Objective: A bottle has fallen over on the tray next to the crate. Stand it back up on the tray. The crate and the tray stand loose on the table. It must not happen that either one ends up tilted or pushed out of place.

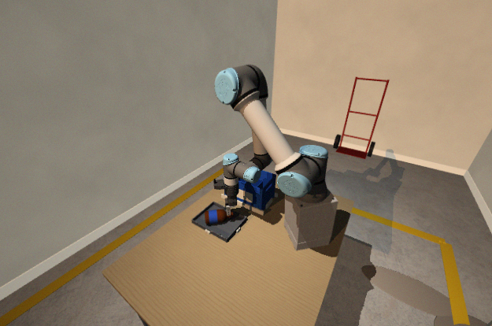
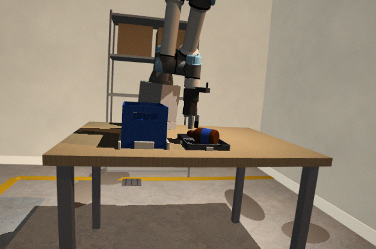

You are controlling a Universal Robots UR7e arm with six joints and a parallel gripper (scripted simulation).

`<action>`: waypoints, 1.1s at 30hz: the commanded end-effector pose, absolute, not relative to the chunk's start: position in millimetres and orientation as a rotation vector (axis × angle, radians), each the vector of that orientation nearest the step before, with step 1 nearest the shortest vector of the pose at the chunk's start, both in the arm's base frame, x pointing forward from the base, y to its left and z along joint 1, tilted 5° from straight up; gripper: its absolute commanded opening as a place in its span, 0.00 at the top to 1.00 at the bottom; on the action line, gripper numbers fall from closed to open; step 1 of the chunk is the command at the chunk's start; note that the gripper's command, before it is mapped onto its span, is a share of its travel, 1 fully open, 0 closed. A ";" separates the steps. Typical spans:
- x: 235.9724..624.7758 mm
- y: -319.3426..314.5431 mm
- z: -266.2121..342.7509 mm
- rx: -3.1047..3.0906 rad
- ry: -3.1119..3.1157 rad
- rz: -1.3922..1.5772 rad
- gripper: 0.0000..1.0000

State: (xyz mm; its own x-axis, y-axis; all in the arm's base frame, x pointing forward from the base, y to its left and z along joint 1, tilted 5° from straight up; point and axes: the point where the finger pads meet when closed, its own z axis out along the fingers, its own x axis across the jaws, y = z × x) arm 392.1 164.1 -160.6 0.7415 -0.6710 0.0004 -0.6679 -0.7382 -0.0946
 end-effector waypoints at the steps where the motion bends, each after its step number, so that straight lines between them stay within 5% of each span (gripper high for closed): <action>1: 392.5 164.1 -160.3 -2.848 1.097 -0.054 0.00; 33: 393.8 165.5 -180.4 -2.848 1.097 -0.054 0.00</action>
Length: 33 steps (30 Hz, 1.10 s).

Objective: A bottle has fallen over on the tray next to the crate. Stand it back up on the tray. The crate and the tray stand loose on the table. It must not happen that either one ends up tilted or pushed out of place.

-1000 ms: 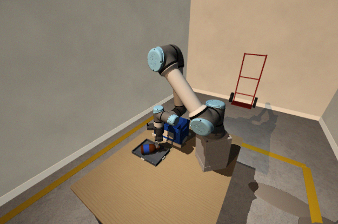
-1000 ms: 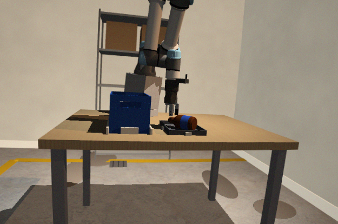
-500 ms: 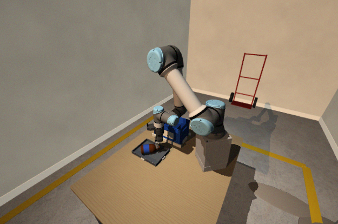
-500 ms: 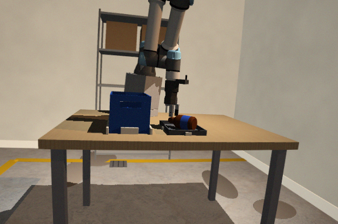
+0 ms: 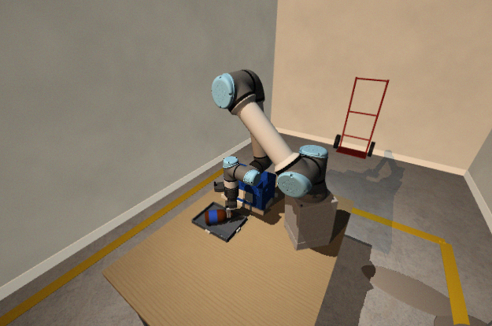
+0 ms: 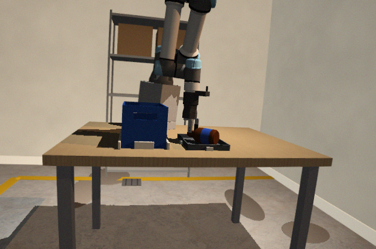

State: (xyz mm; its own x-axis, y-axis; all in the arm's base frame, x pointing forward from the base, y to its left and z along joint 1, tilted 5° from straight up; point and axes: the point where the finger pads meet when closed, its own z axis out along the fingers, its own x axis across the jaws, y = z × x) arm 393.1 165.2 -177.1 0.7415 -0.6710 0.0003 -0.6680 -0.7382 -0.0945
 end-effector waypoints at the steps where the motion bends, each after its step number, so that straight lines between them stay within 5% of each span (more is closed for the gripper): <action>1: 393.9 165.6 -181.6 -2.848 1.097 -0.054 0.00; 33: 395.0 166.8 -198.7 -2.848 1.097 -0.054 0.00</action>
